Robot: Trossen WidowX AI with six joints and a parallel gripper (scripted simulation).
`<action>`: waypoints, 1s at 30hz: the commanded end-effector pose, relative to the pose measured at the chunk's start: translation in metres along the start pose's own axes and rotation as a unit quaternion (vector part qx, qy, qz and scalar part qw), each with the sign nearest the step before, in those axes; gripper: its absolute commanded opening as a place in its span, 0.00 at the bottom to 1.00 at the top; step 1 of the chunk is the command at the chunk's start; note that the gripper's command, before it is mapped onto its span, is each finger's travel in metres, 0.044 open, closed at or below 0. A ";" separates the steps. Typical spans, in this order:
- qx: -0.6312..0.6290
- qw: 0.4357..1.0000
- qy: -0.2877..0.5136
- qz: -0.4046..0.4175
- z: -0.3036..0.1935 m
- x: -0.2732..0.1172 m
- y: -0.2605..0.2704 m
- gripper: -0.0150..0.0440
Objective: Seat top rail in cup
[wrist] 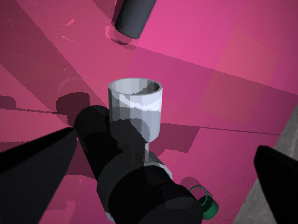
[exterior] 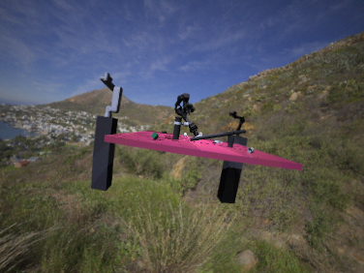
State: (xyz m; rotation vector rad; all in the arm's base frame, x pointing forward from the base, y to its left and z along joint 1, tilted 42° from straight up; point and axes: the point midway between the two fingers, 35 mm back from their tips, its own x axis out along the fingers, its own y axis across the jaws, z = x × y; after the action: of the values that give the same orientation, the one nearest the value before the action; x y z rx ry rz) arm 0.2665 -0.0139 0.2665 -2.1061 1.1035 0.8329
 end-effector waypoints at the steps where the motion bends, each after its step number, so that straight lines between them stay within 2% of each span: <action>1: -0.042 0.999 -0.006 0.003 0.000 0.001 0.007 1.00; 6: -0.042 0.999 -0.006 0.003 0.000 0.003 0.007 1.00; 13: -0.042 0.999 -0.005 0.003 -0.002 0.033 0.025 1.00; 30: -0.042 0.999 -0.005 0.002 -0.001 0.054 0.024 1.00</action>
State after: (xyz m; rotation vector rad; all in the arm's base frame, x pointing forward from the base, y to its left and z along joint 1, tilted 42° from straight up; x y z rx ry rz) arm 0.2697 -0.0494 0.2277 -2.1648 1.0840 0.8902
